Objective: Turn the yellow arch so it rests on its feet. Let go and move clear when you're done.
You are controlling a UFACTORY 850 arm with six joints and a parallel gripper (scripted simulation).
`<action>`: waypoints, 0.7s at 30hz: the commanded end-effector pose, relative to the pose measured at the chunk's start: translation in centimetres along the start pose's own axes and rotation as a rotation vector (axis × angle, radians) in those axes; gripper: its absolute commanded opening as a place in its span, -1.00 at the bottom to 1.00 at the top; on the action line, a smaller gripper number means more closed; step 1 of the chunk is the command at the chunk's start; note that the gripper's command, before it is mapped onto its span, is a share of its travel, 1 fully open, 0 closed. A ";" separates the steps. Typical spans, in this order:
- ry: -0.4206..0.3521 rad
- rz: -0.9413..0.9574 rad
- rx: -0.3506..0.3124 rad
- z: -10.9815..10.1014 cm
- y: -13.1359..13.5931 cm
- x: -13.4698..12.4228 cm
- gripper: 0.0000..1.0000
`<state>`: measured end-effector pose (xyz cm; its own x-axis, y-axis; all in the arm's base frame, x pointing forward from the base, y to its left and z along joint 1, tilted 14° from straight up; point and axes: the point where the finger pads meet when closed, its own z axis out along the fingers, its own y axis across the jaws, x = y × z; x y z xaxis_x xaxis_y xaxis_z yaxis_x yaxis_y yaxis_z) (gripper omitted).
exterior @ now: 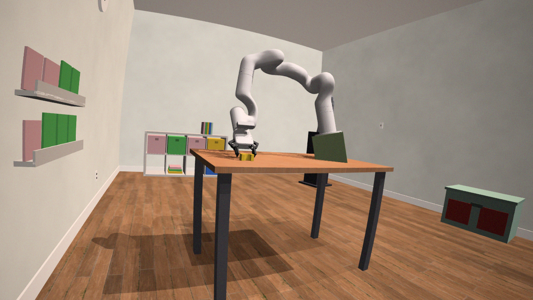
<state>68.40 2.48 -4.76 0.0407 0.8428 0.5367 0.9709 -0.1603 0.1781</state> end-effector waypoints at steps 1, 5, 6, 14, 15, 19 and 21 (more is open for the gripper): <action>0.000 -0.001 -0.001 0.3 0.1 0.1 1.00; 0.000 -0.001 -0.001 0.3 0.1 0.1 1.00; 0.000 -0.001 -0.001 0.3 0.1 0.1 1.00; 0.000 -0.001 -0.001 0.3 0.1 0.1 0.43; 0.000 -0.001 -0.001 0.3 0.1 0.1 0.43; 0.000 -0.001 -0.001 0.3 0.1 0.1 0.43; 0.000 -0.001 -0.001 0.3 0.1 0.1 0.43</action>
<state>68.50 2.64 -5.02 0.0405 0.8427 0.5369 0.9708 -0.1603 0.1784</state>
